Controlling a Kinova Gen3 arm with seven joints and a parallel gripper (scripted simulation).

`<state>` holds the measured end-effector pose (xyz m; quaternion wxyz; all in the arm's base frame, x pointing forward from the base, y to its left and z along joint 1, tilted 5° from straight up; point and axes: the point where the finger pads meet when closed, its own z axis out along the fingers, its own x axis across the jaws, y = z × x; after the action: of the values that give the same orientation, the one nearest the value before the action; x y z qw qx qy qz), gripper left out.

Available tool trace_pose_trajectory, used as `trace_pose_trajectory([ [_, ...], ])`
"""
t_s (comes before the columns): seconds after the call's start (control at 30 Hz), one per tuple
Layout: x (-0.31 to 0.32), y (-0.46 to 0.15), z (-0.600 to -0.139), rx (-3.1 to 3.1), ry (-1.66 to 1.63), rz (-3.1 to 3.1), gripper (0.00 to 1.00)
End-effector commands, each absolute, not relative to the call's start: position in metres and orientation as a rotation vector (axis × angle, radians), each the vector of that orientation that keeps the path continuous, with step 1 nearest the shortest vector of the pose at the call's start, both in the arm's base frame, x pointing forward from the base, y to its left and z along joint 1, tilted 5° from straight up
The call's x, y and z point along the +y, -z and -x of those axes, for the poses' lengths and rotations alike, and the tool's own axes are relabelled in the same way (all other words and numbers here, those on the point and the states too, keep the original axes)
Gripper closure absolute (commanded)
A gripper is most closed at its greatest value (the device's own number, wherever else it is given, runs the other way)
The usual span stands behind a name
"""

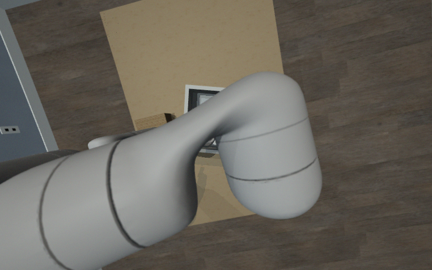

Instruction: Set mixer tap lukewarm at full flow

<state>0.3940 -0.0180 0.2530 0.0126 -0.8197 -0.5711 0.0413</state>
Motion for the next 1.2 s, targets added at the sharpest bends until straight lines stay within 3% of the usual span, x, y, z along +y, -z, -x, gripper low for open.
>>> trace_pose_trajectory([
  [0.0, -0.0180, -0.2537, -0.3943, -1.781, -0.126, 2.556, 1.00],
  [1.17, -0.0181, -0.2536, -0.3940, -1.792, -0.126, 2.547, 1.00],
])
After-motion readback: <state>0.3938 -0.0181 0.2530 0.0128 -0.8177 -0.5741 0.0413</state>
